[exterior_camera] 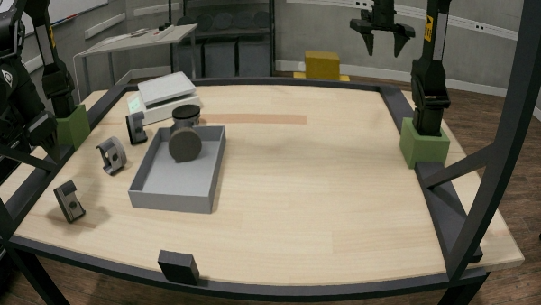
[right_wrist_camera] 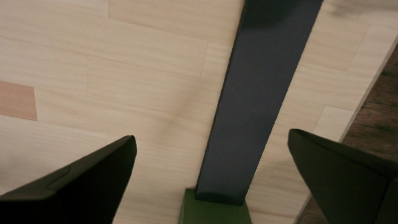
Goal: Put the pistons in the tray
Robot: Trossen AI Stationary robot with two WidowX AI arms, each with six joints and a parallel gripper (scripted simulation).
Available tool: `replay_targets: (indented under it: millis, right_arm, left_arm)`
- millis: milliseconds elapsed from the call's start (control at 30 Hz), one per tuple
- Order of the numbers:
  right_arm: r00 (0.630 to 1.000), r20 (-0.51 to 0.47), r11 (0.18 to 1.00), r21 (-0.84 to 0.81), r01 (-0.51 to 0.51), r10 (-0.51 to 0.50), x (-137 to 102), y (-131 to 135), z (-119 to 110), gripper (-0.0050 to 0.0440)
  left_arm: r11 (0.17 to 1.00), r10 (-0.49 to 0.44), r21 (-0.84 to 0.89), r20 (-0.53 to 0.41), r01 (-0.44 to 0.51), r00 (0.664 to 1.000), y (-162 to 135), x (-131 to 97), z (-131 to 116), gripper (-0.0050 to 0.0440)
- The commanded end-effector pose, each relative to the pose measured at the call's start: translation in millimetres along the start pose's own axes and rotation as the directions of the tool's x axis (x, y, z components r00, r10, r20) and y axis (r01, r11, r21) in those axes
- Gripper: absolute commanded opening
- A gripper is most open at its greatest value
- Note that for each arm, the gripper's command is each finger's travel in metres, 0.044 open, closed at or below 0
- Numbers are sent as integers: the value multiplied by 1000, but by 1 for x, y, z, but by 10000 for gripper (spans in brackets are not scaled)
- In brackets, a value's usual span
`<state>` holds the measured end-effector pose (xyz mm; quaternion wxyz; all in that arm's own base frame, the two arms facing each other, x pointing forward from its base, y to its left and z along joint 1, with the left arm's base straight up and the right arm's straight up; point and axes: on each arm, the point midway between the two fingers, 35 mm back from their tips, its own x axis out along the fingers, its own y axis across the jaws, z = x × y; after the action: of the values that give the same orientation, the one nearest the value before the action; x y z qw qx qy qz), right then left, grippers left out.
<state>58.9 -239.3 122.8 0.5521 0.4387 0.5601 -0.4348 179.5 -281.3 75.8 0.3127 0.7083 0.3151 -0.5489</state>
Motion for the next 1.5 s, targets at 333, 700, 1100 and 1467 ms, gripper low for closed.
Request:
replay_targets:
  millis: [333,700,1100,1467]
  right_arm:
    - [999,33,1000,-6,-3,3,-8,1,5,400]
    - [999,33,1000,-6,-3,3,-8,1,5,400]
    - [999,33,1000,-6,-3,3,-8,1,5,400]
    - [999,33,1000,-6,-3,3,-8,1,5,400]
  left_arm:
    - [1000,12,2,3,-12,1000,0,17,3,378]
    - [1000,12,2,3,-12,1000,-2,32,6,378]
    - [1000,11,-1,3,-11,1000,-1,51,6,378]
    - [1000,11,-1,4,-11,1000,-1,66,6,378]
